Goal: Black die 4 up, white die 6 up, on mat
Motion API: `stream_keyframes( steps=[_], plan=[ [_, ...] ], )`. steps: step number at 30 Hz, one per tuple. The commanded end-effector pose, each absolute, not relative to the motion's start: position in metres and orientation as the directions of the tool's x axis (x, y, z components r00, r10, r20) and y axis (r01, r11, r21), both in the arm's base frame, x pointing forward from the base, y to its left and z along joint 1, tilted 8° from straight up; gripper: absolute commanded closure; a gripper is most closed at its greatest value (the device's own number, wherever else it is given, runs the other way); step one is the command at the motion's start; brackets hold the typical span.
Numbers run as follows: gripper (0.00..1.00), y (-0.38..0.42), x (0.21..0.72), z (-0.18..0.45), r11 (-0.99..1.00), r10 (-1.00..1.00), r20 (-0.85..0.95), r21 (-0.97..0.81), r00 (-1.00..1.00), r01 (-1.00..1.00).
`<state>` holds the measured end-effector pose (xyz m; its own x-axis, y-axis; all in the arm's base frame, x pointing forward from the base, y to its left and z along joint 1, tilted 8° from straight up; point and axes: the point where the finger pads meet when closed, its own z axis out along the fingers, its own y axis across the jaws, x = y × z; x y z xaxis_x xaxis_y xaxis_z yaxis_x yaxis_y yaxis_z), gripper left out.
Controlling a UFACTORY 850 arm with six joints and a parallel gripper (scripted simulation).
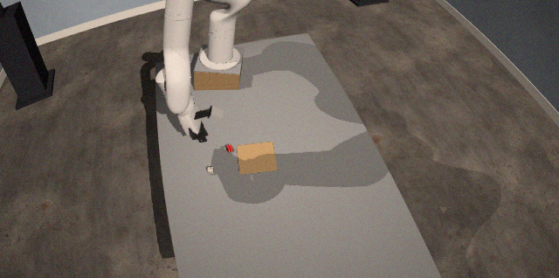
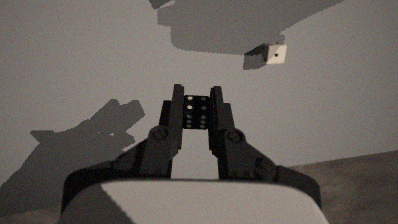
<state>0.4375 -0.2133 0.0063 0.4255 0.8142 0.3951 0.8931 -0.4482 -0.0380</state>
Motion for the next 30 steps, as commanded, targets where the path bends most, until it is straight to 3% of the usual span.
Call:
stream_keyframes(
  steps=[1,16,30],
  plan=[
    [0.85,-0.2139,0.435,0.0051,-0.451,0.761,0.521,-0.005,0.387,0.893],
    [0.85,-0.2202,0.4316,0.0051,-0.453,0.457,0.858,-0.002,0.234,0.892],
    [0.85,-0.2225,0.43,0.0041,-0.453,0.305,0.939,-0.003,0.158,0.892]
  ],
)
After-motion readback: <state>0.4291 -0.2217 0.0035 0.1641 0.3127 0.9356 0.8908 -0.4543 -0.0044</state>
